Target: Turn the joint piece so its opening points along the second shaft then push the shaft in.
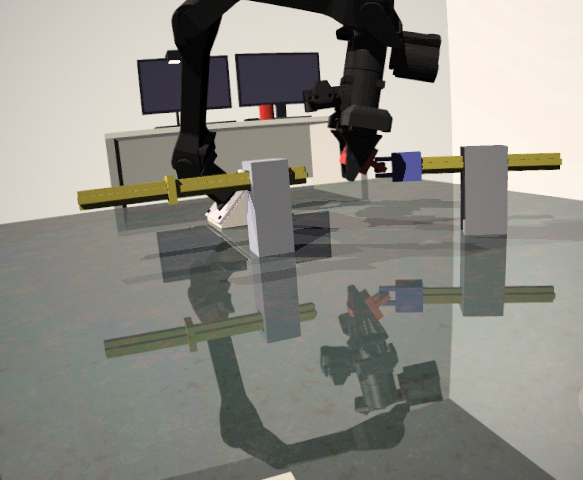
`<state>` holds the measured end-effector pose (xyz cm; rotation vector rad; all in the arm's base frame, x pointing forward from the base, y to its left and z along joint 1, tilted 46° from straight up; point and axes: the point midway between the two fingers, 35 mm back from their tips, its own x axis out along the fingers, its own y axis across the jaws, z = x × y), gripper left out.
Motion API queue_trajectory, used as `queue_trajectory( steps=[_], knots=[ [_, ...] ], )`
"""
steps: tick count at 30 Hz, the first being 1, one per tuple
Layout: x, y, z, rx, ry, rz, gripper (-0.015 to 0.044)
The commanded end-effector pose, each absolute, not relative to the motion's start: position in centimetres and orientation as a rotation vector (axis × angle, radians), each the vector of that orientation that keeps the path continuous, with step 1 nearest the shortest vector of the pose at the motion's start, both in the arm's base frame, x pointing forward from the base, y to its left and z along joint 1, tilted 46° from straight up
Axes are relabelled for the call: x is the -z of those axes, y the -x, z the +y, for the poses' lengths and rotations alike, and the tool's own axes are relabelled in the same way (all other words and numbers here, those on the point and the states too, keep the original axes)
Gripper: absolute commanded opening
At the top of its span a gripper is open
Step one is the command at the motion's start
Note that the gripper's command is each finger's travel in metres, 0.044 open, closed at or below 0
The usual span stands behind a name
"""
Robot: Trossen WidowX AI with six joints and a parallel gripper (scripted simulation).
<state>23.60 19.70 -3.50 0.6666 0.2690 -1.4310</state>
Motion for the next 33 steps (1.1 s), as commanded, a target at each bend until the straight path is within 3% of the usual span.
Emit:
queue_trajectory(
  steps=[1, 29, 33],
  knots=[
    [3.49, -23.60, 19.64, 1.429, -0.663, 0.270, 0.0182],
    [3.49, -23.60, 19.64, 1.429, -0.663, 0.270, 0.0182],
    [3.50, -23.60, 19.70, 1.431, -0.667, 0.269, 0.0147]
  ],
)
